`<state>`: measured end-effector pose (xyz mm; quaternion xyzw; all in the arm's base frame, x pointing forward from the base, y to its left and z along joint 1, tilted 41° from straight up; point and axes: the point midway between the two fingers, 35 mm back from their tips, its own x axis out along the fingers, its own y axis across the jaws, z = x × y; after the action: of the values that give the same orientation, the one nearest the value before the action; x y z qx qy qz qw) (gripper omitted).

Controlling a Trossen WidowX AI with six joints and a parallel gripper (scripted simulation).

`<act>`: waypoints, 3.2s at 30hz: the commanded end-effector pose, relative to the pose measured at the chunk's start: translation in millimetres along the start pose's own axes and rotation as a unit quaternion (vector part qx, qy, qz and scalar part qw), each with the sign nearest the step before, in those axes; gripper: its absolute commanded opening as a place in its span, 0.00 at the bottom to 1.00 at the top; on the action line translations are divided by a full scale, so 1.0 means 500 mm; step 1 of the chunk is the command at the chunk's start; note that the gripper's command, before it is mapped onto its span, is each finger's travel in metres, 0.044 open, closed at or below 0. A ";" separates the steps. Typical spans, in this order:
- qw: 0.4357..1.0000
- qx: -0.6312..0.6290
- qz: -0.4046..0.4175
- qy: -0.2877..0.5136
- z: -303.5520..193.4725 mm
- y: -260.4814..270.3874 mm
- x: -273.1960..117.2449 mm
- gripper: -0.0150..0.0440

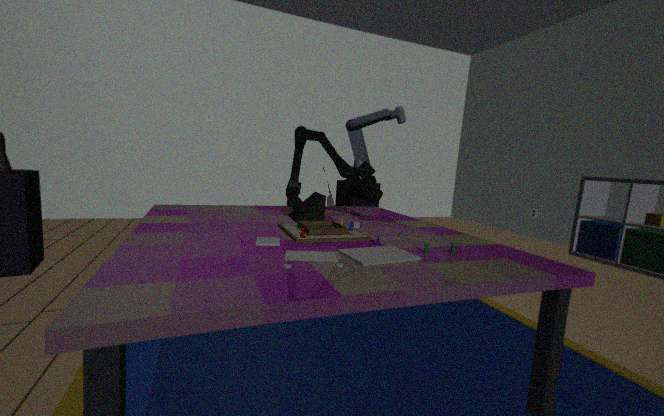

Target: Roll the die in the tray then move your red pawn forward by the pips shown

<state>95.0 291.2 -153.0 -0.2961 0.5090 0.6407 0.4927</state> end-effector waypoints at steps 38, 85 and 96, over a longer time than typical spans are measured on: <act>0.329 0.808 -0.477 0.109 -0.192 -0.193 -0.318 0.72; 0.329 0.807 -0.478 0.108 -0.300 -0.211 -0.251 0.72; 0.329 0.807 -0.478 0.108 -0.300 -0.211 -0.251 0.40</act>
<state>218.6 109.9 -125.9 -0.0080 0.5957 -0.4689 0.6520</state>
